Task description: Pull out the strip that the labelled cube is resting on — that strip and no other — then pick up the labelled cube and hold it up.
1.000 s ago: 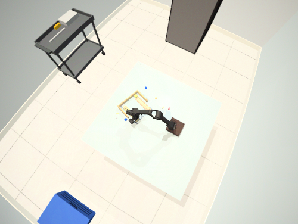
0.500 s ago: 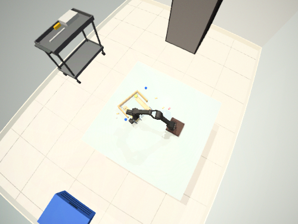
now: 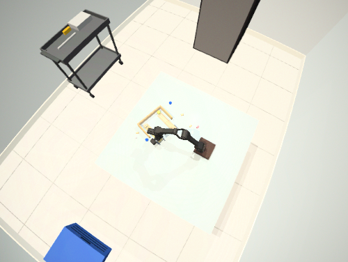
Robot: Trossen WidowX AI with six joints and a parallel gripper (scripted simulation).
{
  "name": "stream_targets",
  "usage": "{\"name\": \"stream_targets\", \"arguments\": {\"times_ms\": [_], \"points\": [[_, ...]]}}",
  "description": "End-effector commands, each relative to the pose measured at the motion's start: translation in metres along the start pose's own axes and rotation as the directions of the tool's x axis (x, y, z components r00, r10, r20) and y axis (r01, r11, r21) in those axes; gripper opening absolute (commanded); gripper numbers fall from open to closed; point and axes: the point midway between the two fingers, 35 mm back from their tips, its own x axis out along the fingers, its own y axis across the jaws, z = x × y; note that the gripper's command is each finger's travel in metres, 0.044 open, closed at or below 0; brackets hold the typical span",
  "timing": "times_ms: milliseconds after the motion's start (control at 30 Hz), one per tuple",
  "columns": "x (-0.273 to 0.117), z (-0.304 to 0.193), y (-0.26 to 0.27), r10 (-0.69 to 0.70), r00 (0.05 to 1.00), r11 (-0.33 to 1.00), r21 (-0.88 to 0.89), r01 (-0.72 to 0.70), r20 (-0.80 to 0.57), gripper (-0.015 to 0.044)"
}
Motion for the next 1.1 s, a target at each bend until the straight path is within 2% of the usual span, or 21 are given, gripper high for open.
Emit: {"name": "stream_targets", "arguments": {"times_ms": [0,1067], "points": [[0.0017,0.0004,0.0005,0.002,1.0,1.0,0.004,-0.002,0.001,0.0],[0.0049,0.0018,0.0013,0.002,1.0,1.0,0.004,-0.002,0.001,0.0]]}}
